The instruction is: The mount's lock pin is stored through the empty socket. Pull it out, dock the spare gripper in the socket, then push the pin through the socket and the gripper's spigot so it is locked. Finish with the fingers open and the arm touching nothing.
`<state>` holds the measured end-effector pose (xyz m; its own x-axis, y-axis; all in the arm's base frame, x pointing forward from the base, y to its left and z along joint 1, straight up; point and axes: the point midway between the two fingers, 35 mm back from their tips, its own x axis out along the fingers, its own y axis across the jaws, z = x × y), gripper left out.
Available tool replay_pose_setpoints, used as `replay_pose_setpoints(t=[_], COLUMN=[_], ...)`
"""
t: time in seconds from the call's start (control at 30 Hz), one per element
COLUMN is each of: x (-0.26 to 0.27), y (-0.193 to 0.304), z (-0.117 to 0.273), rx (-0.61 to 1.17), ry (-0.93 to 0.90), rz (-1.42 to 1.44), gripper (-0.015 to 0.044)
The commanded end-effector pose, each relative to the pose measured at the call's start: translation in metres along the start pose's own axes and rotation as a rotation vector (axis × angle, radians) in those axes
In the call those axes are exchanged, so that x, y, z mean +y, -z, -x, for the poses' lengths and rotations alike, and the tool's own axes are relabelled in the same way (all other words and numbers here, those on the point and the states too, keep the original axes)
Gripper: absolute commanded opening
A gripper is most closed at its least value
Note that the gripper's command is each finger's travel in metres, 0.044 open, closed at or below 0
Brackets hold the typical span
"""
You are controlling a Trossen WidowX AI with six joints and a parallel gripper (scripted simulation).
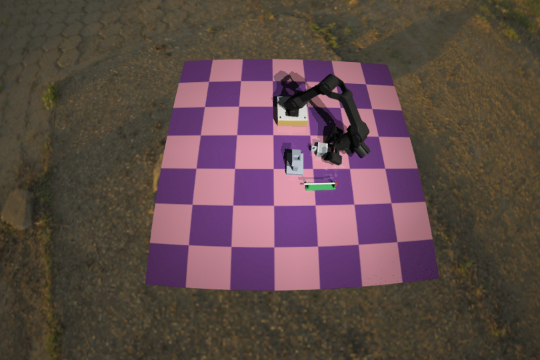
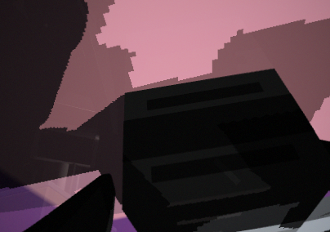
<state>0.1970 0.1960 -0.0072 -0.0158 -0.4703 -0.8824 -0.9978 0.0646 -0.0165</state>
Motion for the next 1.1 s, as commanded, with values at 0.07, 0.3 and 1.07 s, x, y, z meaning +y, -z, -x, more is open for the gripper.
replay_pose_setpoints(t=[0.07,0.3,1.07], x=[0.001,0.001,-0.002], y=[-0.001,-0.001,0.030], z=[-0.009,-0.009,0.056], rx=[0.009,0.009,0.008], ry=[0.000,0.000,0.001], rz=[-0.002,-0.002,-0.002], gripper=[0.0440,0.0282,0.0000])
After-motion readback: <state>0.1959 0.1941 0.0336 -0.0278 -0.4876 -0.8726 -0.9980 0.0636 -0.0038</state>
